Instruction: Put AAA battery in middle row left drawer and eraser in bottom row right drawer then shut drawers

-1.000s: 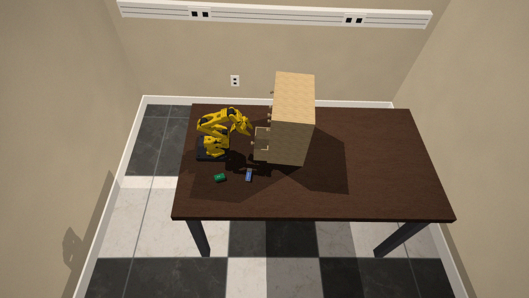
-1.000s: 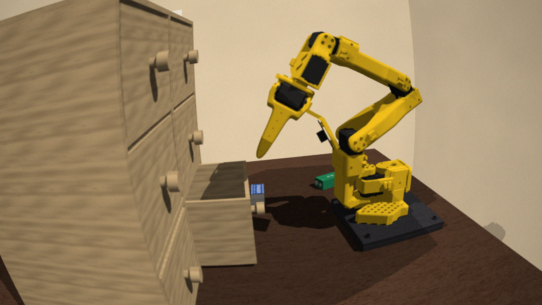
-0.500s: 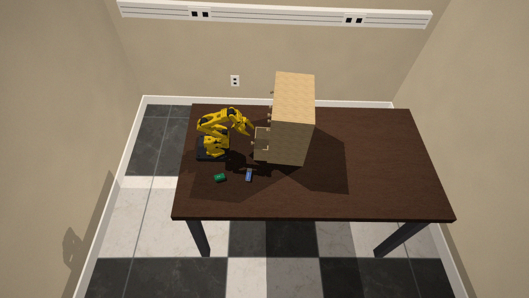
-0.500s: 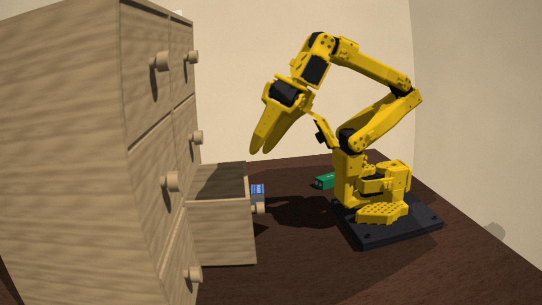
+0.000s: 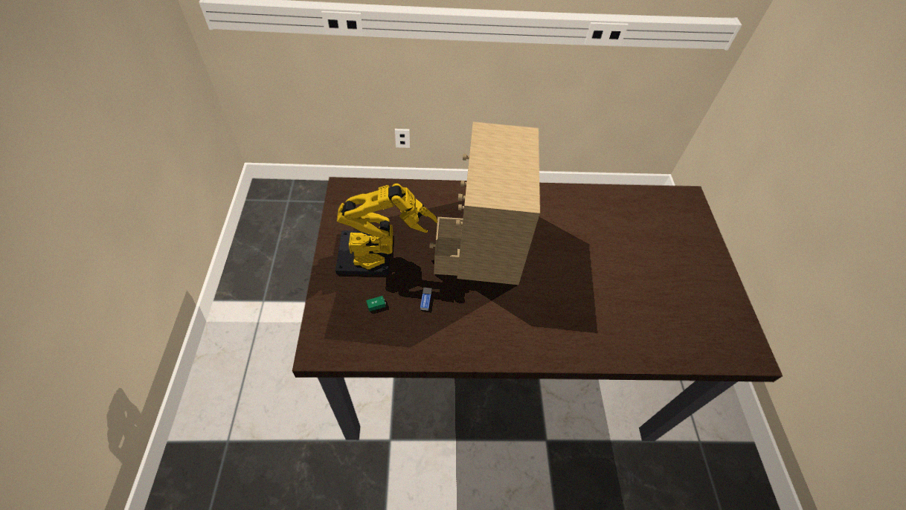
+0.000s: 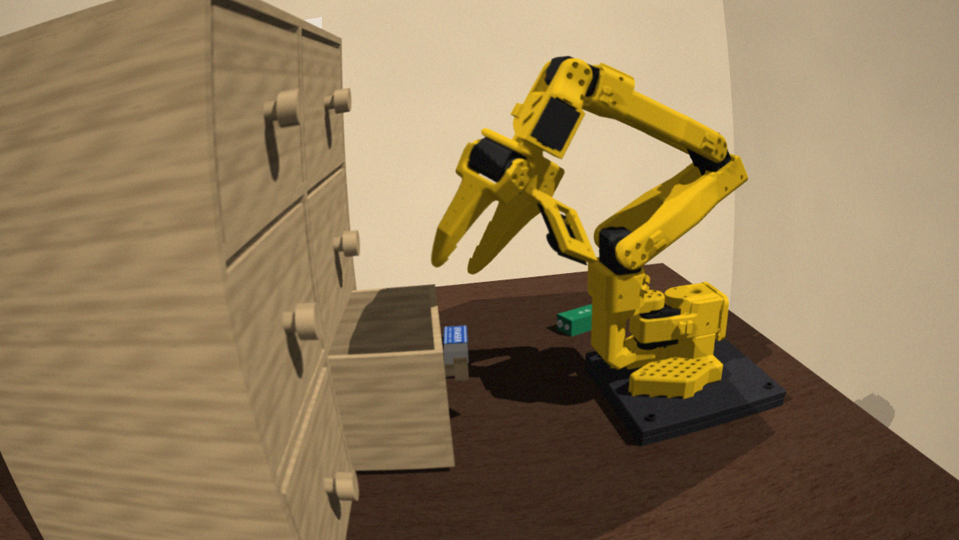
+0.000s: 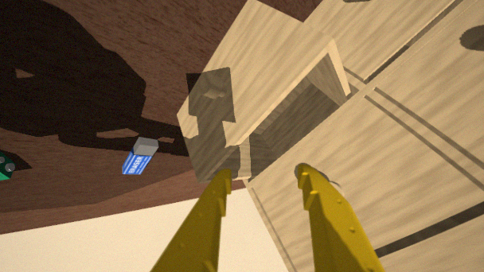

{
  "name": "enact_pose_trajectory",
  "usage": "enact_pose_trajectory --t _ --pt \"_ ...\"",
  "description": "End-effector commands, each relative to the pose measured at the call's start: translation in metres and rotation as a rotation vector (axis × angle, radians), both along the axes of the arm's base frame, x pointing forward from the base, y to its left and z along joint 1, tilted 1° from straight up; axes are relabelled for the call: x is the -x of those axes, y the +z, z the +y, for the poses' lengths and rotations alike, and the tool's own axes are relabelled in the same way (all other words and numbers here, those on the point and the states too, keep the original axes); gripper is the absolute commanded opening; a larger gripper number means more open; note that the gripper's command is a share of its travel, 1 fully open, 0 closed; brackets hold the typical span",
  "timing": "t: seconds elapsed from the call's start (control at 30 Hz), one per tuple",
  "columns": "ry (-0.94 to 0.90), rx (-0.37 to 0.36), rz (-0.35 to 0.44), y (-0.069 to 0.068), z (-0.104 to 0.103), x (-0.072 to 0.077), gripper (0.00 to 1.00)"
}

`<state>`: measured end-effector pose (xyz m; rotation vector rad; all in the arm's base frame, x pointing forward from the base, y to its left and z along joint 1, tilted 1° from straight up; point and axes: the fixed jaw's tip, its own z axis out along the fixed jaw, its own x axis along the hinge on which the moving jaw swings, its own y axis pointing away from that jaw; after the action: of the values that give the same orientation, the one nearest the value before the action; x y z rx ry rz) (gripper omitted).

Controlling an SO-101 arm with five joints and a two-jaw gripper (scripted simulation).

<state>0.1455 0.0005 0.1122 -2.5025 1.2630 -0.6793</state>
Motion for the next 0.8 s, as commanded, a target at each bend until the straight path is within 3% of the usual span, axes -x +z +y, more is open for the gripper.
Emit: enact_pose_trajectory --t 0.0,0.77 --pt "-0.097 -0.05 0.018 -0.0017 -0.0013 0.0014 0.21" --pt "-0.513 -0.286 0.022 -0.0022 -0.0001 0.0023 0.21"
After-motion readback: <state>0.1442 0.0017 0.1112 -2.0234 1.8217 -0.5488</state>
